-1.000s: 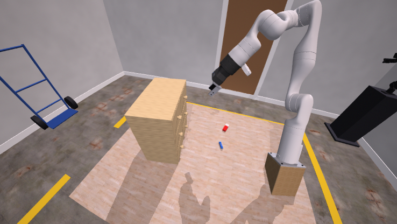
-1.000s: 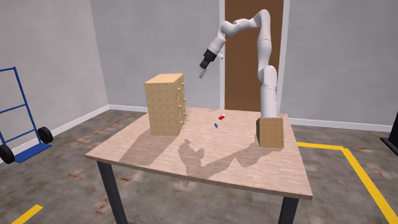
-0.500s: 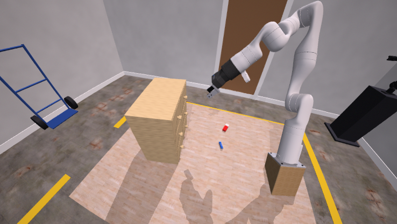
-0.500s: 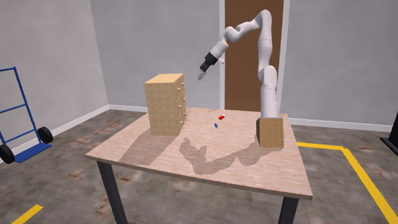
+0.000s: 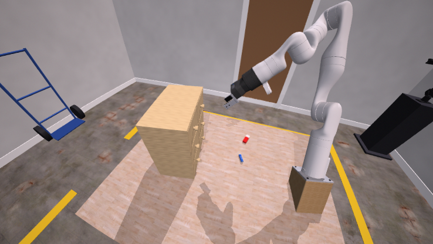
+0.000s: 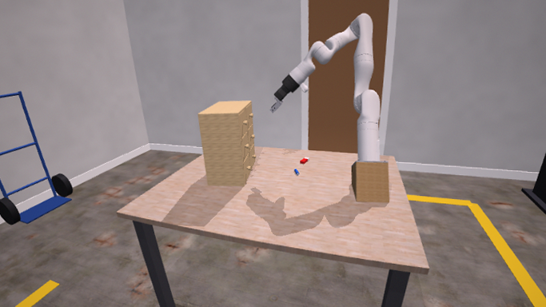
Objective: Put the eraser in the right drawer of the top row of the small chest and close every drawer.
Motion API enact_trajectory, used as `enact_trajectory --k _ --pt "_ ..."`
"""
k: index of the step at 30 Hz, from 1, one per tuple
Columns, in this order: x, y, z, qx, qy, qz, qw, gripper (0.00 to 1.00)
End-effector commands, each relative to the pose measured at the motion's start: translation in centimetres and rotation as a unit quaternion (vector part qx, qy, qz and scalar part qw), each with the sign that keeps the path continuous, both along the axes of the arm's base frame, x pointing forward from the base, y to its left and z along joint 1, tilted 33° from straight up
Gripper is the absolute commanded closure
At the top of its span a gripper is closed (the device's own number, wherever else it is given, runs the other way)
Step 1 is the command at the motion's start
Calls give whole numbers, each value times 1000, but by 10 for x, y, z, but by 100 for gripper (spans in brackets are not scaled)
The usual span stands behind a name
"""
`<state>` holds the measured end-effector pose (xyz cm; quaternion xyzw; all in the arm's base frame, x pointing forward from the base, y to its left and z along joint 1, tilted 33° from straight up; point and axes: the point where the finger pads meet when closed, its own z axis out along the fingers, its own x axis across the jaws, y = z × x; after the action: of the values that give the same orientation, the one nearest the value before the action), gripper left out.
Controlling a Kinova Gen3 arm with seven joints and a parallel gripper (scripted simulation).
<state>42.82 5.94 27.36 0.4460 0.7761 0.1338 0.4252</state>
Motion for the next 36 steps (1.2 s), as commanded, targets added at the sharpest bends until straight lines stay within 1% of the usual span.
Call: enact_trajectory --k 1,14,36 --pt "0 -1 -1 0 -2 2 1000 0" --pt "4 -2 -5 5 -18 12 1000 0" --pt "5 -3 -8 8 -26 19 999 0"
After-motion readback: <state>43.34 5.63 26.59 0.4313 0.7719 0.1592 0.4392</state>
